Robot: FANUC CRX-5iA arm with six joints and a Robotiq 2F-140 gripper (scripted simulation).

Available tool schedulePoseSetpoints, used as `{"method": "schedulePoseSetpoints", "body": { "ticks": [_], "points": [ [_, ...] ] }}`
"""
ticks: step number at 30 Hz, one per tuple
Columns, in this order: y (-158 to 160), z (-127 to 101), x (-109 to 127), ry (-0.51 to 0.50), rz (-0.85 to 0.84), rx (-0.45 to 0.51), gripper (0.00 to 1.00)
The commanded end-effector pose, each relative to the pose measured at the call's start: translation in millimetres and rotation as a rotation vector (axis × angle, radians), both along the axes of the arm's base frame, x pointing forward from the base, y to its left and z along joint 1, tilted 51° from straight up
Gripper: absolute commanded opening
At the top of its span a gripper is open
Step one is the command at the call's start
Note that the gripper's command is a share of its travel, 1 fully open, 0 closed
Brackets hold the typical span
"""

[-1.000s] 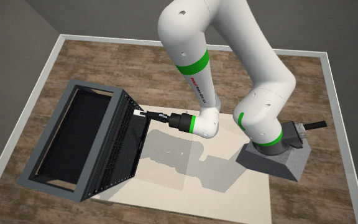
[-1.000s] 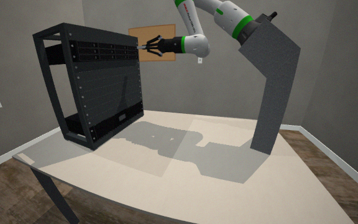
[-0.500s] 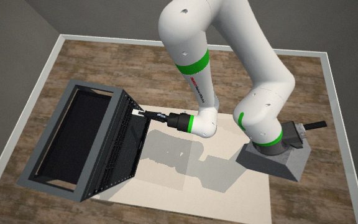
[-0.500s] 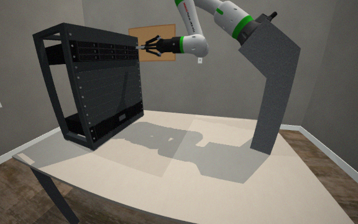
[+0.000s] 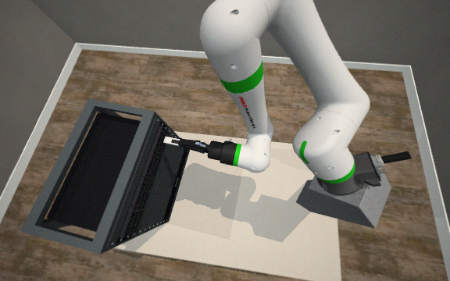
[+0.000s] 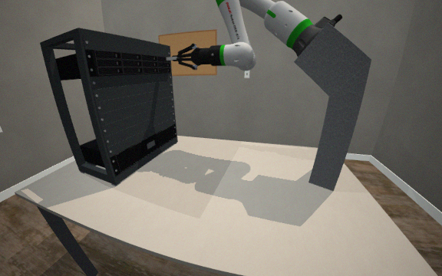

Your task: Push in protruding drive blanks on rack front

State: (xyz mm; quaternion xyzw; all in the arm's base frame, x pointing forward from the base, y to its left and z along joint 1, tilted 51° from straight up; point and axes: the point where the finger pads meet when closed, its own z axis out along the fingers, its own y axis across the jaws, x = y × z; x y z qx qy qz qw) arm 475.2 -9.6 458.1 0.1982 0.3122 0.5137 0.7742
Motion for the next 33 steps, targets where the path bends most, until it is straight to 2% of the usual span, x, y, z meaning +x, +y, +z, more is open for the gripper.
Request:
{"method": "schedulePoseSetpoints", "body": {
  "ticks": [1,33],
  "points": [
    [0.2,0.4,-0.2,-0.001,0.0,0.0,0.1],
    [0.4,9.9,8.7,-0.001,0.0,0.0,0.1]
  ]
}}
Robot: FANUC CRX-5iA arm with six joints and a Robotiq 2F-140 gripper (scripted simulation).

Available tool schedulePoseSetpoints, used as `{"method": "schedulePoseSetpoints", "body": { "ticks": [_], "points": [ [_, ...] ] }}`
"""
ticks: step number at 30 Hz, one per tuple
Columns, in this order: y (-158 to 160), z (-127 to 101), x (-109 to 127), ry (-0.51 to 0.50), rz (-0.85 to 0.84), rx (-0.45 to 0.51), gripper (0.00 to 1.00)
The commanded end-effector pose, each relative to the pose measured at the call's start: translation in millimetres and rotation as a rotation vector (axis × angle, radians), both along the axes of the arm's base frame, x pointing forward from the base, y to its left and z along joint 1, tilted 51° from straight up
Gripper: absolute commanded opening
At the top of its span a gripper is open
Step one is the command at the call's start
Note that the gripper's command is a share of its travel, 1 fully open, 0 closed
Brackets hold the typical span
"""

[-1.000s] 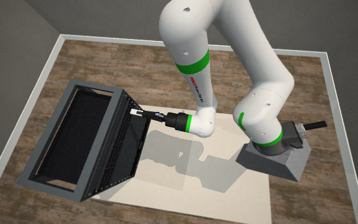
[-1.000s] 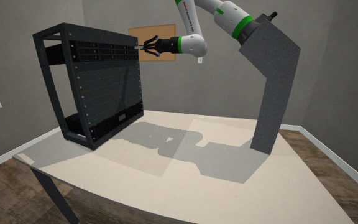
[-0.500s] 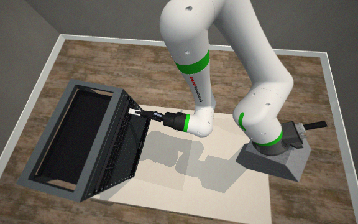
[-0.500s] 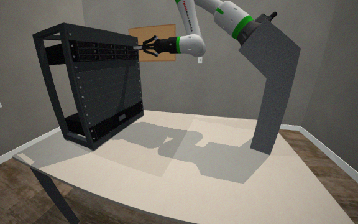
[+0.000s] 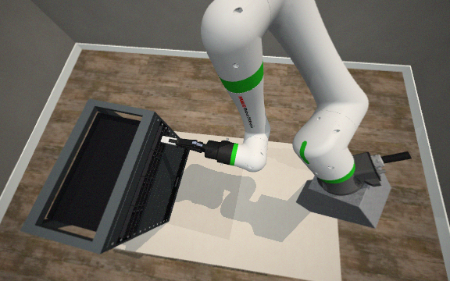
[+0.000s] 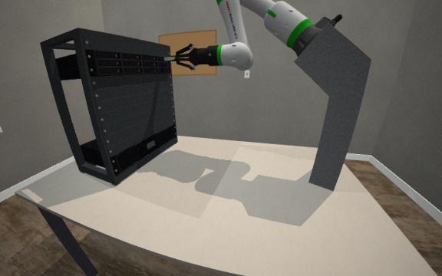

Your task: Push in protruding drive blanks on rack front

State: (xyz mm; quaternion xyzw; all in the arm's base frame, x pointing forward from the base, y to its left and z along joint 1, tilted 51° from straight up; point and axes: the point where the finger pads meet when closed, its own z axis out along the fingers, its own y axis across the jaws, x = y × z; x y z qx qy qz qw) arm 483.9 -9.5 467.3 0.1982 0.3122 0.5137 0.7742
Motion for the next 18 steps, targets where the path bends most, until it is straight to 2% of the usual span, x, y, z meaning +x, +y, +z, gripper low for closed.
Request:
{"method": "schedulePoseSetpoints", "body": {
  "ticks": [1,18],
  "points": [
    [0.3,0.6,0.0,-0.001,0.0,0.0,0.1],
    [0.3,2.8,2.1,-0.001,0.0,0.0,0.1]
  ]
}}
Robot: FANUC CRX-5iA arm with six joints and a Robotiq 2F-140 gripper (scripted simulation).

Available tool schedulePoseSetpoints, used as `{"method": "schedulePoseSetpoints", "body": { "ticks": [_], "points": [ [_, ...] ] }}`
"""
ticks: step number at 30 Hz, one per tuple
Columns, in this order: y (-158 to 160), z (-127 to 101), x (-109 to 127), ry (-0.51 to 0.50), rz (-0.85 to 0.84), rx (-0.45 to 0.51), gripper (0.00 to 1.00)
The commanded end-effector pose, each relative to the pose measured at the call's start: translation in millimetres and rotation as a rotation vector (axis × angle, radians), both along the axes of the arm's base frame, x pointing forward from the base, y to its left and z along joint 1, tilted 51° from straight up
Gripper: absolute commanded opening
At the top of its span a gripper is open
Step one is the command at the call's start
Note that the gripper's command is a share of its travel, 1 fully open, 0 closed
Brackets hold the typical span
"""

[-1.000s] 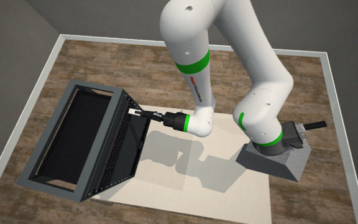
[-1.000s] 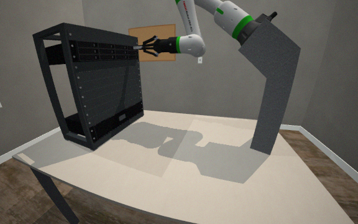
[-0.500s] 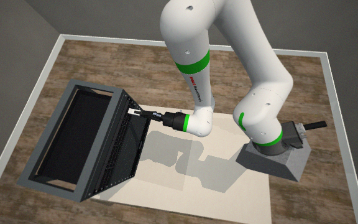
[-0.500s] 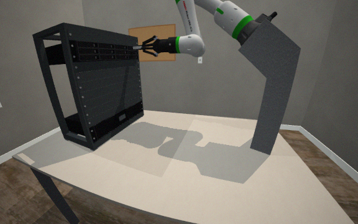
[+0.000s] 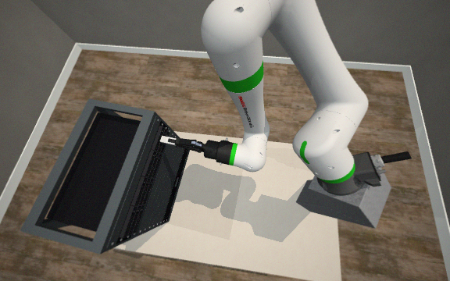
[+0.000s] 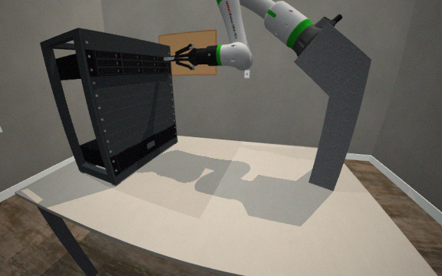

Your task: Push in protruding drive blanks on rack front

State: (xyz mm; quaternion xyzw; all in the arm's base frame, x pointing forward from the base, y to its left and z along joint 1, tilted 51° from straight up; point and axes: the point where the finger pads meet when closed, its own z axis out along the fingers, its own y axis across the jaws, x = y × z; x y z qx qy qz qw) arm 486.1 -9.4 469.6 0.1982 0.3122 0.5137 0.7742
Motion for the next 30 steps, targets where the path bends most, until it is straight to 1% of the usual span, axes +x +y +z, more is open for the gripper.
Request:
{"method": "schedulePoseSetpoints", "body": {
  "ticks": [1,30],
  "points": [
    [0.2,0.5,-0.1,-0.001,0.0,0.0,0.1],
    [0.3,4.4,3.5,-0.001,0.0,0.0,0.1]
  ]
}}
